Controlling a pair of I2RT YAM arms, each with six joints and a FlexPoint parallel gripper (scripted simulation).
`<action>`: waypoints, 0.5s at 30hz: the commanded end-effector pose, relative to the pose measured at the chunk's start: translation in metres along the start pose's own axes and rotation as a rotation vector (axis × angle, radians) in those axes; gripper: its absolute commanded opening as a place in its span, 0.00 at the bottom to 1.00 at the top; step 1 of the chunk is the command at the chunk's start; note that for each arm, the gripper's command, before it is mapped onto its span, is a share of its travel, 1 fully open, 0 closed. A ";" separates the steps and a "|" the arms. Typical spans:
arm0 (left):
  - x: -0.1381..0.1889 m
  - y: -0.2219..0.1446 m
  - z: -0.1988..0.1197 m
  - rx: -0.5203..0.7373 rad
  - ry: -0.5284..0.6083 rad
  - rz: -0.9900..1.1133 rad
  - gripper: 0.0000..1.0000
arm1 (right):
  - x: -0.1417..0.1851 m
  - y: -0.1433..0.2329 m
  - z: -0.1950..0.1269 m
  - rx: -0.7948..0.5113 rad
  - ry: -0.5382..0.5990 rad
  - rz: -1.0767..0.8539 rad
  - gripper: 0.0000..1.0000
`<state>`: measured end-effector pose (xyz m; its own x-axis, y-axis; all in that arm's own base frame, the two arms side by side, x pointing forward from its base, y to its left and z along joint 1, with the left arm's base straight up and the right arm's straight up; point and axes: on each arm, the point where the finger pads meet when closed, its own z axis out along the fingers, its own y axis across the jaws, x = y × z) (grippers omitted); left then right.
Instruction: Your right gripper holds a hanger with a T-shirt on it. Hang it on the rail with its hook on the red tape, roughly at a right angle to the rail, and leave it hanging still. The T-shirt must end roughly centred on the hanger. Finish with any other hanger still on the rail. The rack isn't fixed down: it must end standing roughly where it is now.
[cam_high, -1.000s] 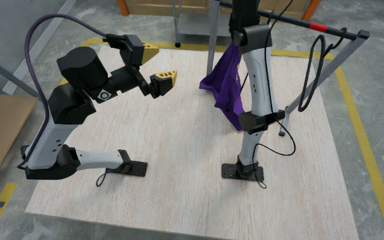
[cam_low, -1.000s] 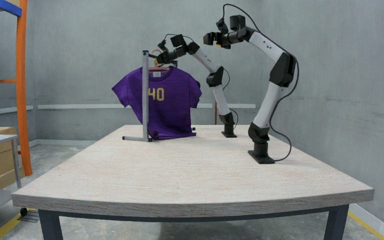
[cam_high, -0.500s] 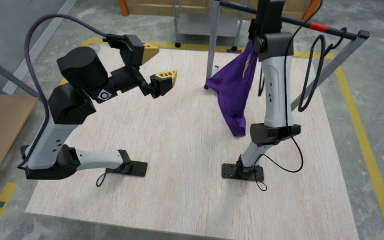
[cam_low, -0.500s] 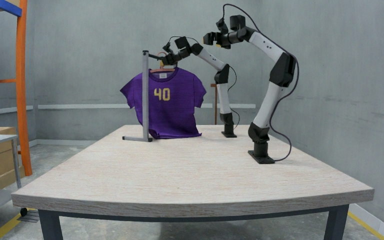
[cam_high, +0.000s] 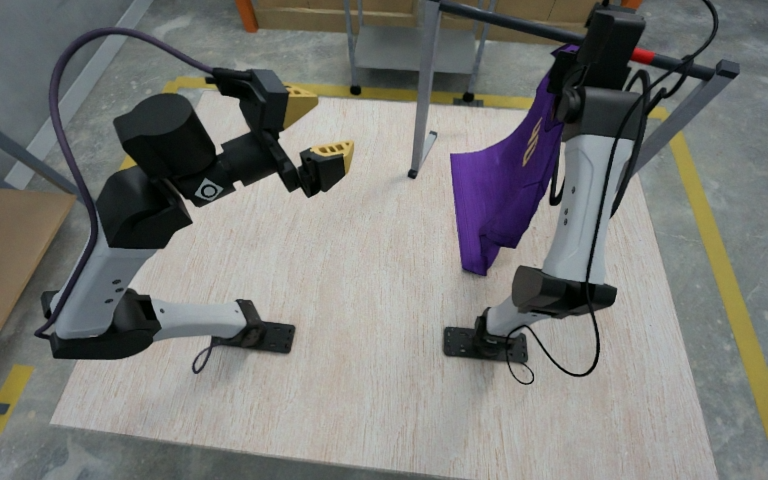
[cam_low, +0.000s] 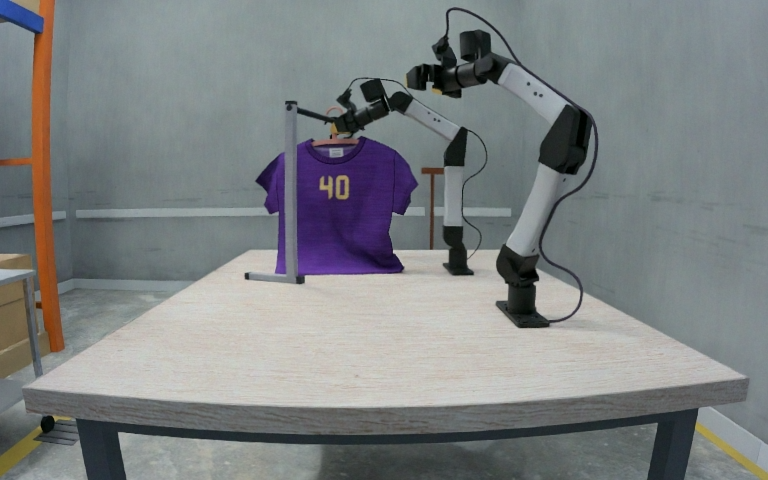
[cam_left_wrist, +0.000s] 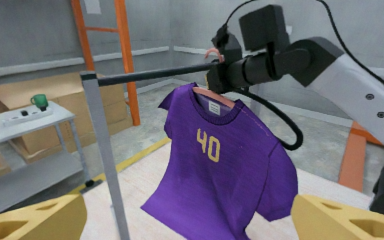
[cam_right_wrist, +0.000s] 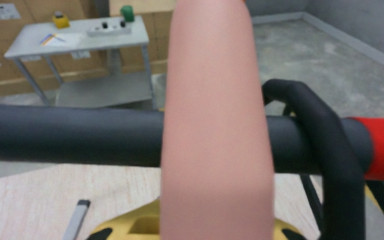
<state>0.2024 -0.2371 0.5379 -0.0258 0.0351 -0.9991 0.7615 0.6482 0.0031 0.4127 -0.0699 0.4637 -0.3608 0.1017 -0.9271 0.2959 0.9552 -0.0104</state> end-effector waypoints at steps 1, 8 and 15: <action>-0.007 -0.001 -0.004 0.001 -0.021 -0.003 1.00 | -0.022 -0.007 -0.015 -0.060 -0.101 -0.003 0.00; -0.007 -0.001 -0.004 0.001 -0.021 -0.003 1.00 | -0.020 -0.038 -0.016 -0.071 -0.099 -0.010 0.00; -0.007 -0.001 -0.004 0.001 -0.021 -0.003 1.00 | -0.015 -0.061 -0.009 -0.110 -0.077 -0.017 0.00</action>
<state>0.2024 -0.2371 0.5379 -0.0258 0.0351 -0.9991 0.7615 0.6482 0.0031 0.3932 -0.1279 0.4626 -0.3578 0.1088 -0.9274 0.2522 0.9675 0.0162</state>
